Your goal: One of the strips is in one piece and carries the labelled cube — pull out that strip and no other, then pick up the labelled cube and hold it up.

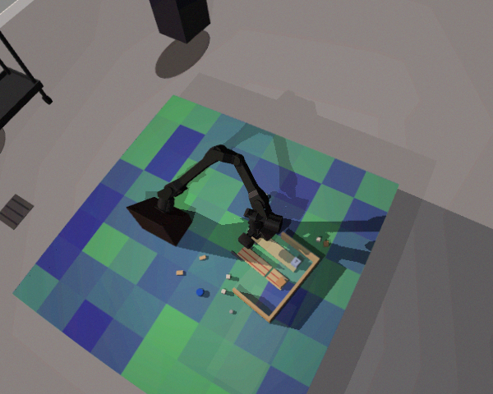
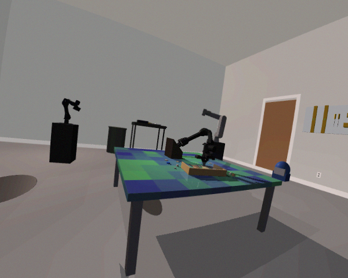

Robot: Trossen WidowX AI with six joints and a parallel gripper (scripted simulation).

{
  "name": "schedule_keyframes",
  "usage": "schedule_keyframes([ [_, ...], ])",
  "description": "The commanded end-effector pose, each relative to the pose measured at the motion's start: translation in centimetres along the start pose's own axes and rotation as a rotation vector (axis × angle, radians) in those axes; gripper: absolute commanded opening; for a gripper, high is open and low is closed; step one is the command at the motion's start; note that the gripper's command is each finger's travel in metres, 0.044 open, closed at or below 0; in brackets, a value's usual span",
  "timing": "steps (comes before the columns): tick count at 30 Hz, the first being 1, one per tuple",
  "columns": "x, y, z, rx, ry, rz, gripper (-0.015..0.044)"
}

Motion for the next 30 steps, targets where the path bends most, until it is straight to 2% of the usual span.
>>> schedule_keyframes([
  [1, -0.03, -0.06, 0.16, 0.002, 0.0, 0.003, 0.0],
  [30, -0.02, 0.06, 0.42, 0.002, 0.0, 0.003, 0.0],
])
Point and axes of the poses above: the point midway between the two fingers, 35 mm back from their tips, its own z axis out along the fingers, its own y axis across the jaws, x = y × z, the point moved 2 cm from there along -z, back along the fingers, and after that the axes turned 11 degrees about -z, right-handed, at the moved point
